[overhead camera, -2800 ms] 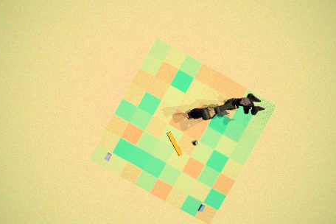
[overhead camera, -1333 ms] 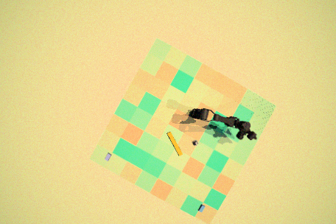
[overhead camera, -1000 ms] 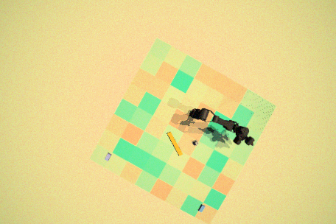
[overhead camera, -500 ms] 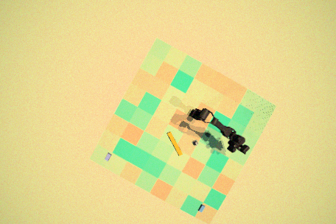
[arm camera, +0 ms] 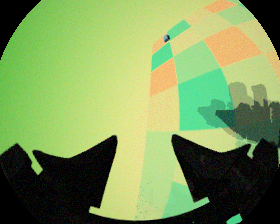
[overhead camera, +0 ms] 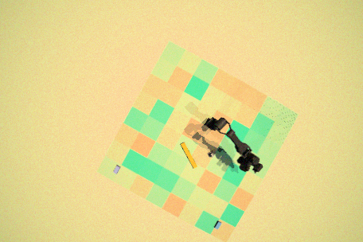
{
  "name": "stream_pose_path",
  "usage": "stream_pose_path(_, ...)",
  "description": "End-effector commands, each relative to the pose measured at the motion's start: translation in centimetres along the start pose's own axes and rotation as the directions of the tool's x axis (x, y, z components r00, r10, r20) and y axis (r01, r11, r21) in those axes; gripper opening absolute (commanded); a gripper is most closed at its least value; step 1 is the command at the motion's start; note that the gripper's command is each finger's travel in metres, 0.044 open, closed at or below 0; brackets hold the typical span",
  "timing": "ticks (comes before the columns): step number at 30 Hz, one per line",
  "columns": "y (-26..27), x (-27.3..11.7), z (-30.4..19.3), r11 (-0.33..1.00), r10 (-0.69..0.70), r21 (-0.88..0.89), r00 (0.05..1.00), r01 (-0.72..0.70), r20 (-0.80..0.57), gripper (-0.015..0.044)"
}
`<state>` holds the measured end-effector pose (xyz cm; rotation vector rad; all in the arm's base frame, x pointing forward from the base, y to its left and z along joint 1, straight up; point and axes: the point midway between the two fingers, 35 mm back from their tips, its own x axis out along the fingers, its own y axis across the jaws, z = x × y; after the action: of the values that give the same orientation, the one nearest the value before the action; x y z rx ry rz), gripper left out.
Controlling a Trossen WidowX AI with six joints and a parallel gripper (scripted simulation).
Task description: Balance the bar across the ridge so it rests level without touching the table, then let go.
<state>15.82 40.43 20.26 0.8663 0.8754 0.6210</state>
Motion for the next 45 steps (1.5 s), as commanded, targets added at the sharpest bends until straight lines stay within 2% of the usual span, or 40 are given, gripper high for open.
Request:
stream_pose_path(1, -1.0, 0.5, 2.1, 0.995, -0.048, -0.082, 0.999, 0.050, 0.025, 0.0315)
stream_pose_path(16, -6.3, 1.2, 9.6, 0.915, -0.250, -0.302, 0.963, 0.269, 0.100, 0.0315)
stream_pose_path(26, -10.4, 0.5, 14.2, 0.785, -0.400, -0.463, 0.908, 0.411, 0.128, 0.0315)
stream_pose_path(45, -18.0, -3.5, 21.4, 0.521, -0.631, -0.671, 0.768, 0.527, 0.113, 0.0315)
